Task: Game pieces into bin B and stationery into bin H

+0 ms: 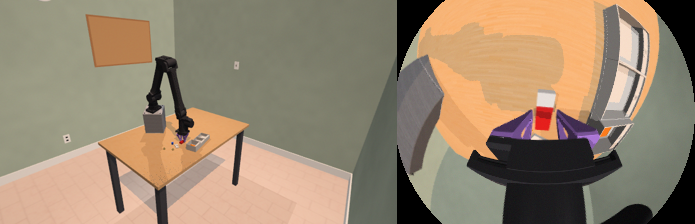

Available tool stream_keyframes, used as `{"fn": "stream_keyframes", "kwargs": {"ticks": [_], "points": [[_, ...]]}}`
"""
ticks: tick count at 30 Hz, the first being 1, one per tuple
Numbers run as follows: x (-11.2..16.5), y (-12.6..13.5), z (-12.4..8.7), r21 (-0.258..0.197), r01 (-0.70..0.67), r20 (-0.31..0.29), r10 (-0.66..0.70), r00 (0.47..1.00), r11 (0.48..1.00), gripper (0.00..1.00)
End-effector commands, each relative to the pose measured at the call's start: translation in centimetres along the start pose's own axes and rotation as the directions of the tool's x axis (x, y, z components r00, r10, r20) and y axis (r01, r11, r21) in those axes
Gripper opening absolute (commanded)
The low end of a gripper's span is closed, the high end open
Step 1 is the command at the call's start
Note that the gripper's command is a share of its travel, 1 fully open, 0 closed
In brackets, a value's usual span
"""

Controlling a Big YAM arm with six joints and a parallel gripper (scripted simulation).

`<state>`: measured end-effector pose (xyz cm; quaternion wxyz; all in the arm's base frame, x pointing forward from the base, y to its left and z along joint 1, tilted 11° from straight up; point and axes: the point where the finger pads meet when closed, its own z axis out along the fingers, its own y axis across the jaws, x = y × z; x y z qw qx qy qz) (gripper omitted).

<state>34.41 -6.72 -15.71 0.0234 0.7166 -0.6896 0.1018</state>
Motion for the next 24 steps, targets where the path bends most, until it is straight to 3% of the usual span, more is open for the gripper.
{"fn": "stream_keyframes", "kwargs": {"ticks": [1, 24], "points": [[0.0, 1.1, 0.8, -0.017, 0.003, 0.008, -0.003, 1.000, 1.000, 0.37], [0.2, 0.1, 1.0, -0.013, 0.001, 0.007, -0.001, 1.000, 1.000, 0.37]]}}
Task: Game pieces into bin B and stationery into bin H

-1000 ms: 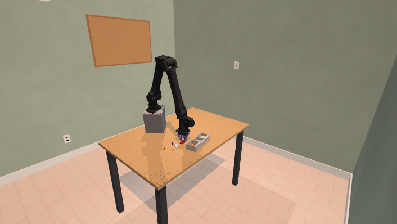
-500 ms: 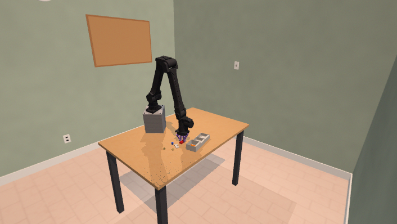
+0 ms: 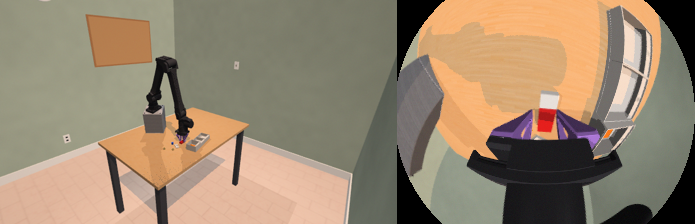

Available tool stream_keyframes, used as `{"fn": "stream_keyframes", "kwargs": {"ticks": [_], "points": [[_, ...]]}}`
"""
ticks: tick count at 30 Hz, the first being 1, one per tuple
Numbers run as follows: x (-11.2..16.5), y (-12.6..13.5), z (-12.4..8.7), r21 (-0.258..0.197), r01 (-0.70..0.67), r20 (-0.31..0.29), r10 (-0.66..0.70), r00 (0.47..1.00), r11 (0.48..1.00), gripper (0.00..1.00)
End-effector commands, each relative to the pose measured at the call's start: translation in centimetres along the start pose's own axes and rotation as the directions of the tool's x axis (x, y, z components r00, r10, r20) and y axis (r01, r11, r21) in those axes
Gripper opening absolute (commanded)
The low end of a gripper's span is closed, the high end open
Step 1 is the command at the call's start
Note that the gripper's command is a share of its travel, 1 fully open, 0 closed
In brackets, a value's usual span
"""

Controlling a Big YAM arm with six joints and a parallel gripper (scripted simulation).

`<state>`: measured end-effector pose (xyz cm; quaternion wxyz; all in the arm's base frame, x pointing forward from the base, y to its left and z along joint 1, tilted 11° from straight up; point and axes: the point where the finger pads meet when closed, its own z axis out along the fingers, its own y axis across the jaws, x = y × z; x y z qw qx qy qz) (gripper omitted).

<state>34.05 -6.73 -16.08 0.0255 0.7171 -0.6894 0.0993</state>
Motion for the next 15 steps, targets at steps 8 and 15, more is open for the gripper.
{"fn": "stream_keyframes", "kwargs": {"ticks": [8, 15], "points": [[0.30, -0.43, 0.67, -0.006, 0.000, 0.006, 0.000, 1.000, 1.000, 0.37], [0.23, 0.06, 0.74, -0.005, 0.000, 0.006, 0.000, 1.000, 1.000, 0.37]]}}
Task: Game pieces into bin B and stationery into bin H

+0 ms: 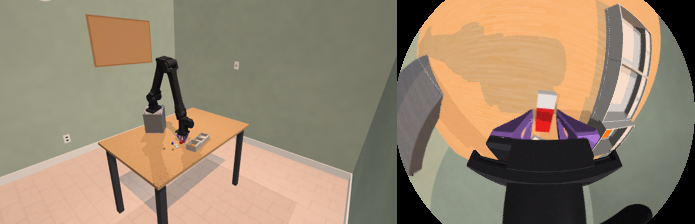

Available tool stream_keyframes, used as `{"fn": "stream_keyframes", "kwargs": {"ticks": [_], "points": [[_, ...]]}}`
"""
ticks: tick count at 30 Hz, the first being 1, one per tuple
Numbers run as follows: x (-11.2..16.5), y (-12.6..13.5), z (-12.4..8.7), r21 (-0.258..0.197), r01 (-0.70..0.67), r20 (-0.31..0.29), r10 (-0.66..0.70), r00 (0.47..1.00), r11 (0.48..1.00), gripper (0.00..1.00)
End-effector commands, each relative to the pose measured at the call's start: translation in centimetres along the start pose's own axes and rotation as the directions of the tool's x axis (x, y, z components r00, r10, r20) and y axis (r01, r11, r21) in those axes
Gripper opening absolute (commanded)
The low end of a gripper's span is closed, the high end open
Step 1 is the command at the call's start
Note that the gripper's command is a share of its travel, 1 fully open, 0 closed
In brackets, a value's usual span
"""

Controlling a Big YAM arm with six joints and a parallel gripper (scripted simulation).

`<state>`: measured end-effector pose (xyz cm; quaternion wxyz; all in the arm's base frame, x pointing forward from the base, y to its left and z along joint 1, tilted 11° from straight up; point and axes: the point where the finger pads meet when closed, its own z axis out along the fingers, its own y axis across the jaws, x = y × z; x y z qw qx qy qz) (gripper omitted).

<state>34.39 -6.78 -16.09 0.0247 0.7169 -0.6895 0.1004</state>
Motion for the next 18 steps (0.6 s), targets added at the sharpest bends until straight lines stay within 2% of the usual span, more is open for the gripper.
{"fn": "stream_keyframes", "kwargs": {"ticks": [1, 18], "points": [[0.15, 0.41, 0.69, -0.007, 0.000, 0.006, 0.000, 1.000, 1.000, 0.18], [0.06, 0.99, 0.75, -0.014, 0.001, 0.007, -0.001, 1.000, 1.000, 0.18]]}}
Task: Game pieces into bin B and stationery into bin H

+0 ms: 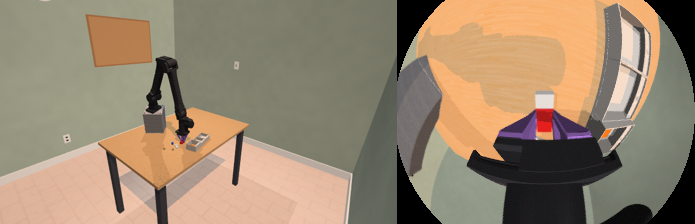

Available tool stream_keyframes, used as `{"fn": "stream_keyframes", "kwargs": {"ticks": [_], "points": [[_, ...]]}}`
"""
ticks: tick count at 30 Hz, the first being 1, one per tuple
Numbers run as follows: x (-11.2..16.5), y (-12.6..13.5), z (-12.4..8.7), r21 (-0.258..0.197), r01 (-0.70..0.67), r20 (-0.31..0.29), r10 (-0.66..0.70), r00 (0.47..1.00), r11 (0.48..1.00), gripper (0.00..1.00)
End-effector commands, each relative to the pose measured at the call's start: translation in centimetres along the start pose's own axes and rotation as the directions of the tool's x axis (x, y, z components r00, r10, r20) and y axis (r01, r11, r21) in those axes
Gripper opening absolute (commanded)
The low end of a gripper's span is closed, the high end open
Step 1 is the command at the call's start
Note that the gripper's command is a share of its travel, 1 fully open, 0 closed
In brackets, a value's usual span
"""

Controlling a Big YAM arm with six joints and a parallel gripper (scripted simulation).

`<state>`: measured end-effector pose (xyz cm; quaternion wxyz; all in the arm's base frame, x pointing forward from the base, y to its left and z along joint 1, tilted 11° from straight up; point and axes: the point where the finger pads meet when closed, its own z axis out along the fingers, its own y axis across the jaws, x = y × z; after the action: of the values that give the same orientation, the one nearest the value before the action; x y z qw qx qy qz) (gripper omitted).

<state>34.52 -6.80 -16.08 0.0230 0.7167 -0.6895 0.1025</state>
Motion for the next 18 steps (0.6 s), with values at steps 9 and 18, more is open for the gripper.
{"fn": "stream_keyframes", "kwargs": {"ticks": [9, 18], "points": [[0.0, 1.3, 0.8, -0.022, 0.002, 0.009, -0.002, 1.000, 1.000, 0.18], [-0.5, 0.4, -1.7, -0.003, 0.004, 0.008, -0.004, 1.000, 1.000, 0.18]]}}
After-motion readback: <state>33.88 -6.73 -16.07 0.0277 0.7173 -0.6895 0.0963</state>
